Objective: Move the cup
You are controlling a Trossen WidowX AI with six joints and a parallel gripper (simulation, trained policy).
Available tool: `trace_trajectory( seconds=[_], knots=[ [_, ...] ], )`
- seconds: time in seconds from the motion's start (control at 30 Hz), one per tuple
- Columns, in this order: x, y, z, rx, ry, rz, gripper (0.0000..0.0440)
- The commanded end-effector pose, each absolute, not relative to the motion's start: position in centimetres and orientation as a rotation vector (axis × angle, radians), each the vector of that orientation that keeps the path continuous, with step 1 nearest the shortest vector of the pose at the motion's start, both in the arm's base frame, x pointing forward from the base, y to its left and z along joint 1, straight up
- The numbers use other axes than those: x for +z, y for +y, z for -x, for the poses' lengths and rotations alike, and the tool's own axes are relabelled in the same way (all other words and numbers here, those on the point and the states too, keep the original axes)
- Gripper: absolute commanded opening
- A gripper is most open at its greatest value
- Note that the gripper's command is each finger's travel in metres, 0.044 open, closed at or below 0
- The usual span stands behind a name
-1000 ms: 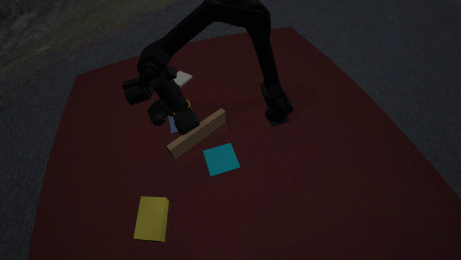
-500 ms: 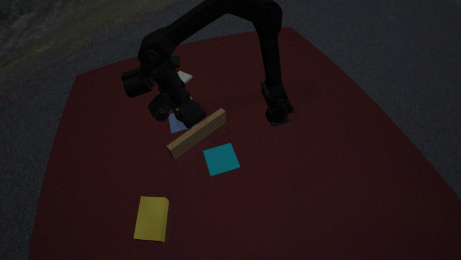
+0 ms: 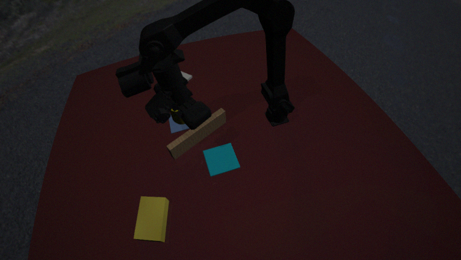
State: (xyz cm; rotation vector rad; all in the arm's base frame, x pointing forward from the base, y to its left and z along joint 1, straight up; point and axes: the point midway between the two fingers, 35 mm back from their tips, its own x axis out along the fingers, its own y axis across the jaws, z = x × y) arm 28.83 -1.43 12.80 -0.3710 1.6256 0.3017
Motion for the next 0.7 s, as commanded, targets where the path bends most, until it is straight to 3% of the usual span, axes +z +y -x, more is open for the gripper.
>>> trace_trajectory(
  seconds=[0.0,0.67],
  knots=[
    [13.5,-0.5,-28.9,0.31,1.601,0.383,0.0004],
    [14.5,5.6,-28.4,0.363,1.49,0.461,0.0]
  ],
)
